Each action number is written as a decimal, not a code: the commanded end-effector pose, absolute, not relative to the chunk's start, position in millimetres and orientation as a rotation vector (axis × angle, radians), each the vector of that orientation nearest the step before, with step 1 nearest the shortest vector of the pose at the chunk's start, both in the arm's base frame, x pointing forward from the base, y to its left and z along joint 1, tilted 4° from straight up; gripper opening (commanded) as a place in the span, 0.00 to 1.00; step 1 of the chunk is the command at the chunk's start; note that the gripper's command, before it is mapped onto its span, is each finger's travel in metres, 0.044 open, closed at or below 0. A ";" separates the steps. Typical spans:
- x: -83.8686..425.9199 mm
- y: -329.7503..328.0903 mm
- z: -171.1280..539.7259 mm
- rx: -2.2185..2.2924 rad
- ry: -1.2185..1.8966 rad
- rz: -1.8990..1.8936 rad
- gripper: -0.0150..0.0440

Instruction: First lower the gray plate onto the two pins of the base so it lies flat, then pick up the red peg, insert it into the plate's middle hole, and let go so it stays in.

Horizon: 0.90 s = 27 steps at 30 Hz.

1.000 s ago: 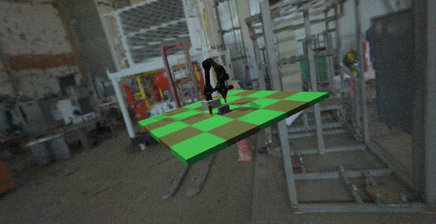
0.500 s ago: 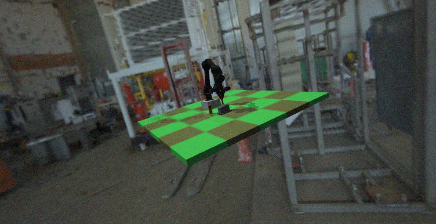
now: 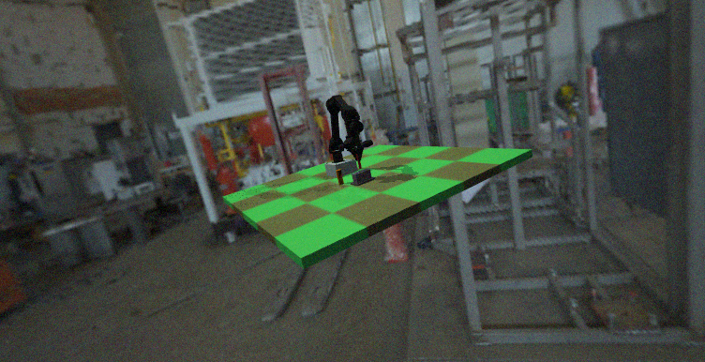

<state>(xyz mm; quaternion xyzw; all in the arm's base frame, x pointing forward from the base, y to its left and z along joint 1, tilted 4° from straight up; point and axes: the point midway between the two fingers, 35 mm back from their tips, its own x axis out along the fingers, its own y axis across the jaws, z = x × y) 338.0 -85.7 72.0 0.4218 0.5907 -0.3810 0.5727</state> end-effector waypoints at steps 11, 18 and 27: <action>337.6 -89.5 70.8 0.984 1.391 -0.896 0.25; 337.6 -89.5 70.8 0.984 1.391 -0.896 0.25; 337.6 -89.5 70.8 0.984 1.391 -0.896 0.25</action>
